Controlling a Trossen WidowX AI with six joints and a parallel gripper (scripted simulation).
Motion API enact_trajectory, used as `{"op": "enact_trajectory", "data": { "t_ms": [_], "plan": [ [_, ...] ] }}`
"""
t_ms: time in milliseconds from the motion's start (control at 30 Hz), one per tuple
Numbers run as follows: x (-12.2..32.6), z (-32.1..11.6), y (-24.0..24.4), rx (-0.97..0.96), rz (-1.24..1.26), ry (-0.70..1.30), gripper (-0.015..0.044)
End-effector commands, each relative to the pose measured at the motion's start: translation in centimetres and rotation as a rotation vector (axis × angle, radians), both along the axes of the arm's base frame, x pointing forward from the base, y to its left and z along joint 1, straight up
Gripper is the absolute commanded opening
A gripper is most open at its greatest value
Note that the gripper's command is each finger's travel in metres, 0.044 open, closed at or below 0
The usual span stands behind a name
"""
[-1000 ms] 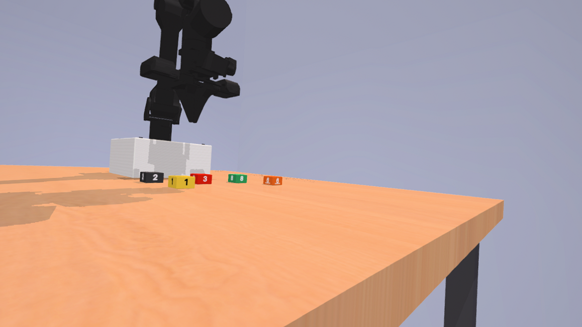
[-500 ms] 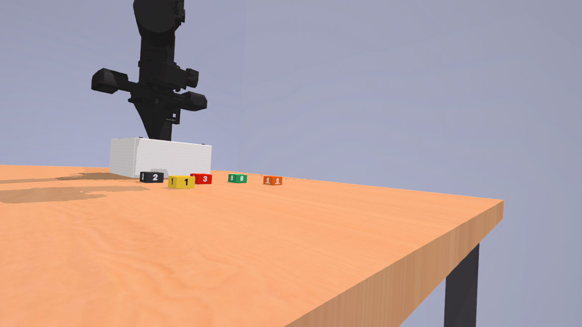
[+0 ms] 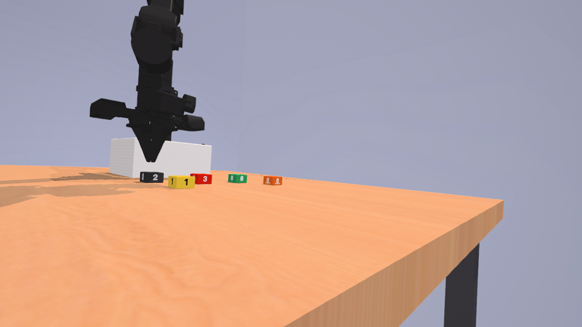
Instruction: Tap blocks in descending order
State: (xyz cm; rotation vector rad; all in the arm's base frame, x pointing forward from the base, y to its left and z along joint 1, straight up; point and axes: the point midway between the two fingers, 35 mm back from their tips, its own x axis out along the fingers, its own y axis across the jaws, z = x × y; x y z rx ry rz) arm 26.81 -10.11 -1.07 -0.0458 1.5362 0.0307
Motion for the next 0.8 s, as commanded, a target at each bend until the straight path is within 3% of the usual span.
{"op": "enact_trajectory", "data": {
  "t_ms": [0, 567, 767],
  "plan": [
    [-0.3, -1.0, 0.1, 0.004, 0.006, 0.009, 0.002],
    [-0.3, -2.5, 0.1, 0.004, 0.006, 0.009, 0.002],
    [-0.3, 0.5, 0.1, 0.004, 0.006, 0.009, 0.002]
  ]
}}
